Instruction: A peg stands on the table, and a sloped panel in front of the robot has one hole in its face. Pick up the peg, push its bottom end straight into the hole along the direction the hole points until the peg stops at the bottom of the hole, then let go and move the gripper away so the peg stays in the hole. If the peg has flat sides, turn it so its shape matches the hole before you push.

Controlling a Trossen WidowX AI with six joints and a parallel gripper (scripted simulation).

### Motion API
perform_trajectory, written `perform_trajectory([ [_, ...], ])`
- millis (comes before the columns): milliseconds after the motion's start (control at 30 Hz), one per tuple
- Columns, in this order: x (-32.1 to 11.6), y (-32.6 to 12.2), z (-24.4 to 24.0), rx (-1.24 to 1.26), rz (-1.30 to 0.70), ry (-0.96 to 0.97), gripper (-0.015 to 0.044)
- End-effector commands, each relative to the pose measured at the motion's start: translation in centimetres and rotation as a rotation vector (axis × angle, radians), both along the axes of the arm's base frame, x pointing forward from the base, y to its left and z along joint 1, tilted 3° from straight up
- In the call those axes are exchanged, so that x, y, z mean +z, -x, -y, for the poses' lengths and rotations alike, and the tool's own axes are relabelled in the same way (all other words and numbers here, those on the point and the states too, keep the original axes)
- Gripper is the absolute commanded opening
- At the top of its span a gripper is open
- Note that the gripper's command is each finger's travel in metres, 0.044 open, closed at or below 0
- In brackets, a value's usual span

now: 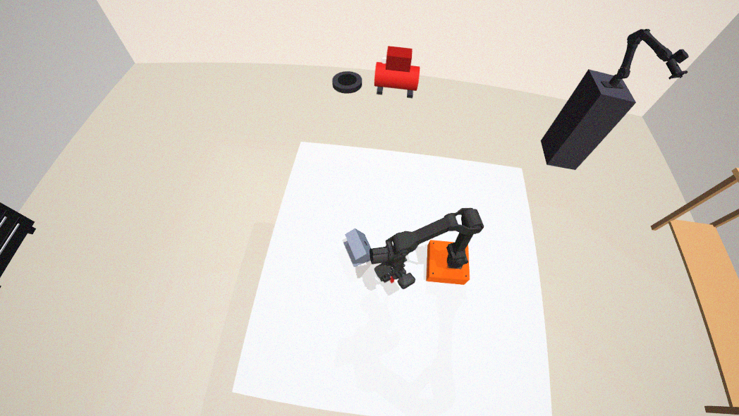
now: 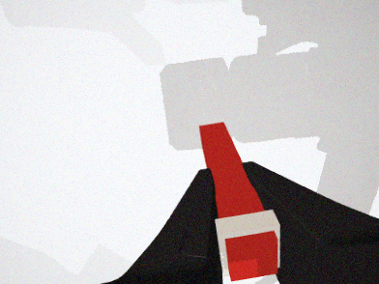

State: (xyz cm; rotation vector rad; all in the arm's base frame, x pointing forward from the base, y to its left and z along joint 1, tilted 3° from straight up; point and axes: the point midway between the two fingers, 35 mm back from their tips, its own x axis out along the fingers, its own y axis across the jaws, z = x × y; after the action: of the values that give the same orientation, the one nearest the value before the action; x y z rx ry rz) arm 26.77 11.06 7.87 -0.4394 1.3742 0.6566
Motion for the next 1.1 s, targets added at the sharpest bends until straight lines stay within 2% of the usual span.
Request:
perform_trajectory([
  [0,-0.2,-0.1,0.3,-0.002,0.001,-0.018,0.0],
  [1067,-0.9,-1.5,2.8,-0.039,0.042,-0.144,0.0],
])
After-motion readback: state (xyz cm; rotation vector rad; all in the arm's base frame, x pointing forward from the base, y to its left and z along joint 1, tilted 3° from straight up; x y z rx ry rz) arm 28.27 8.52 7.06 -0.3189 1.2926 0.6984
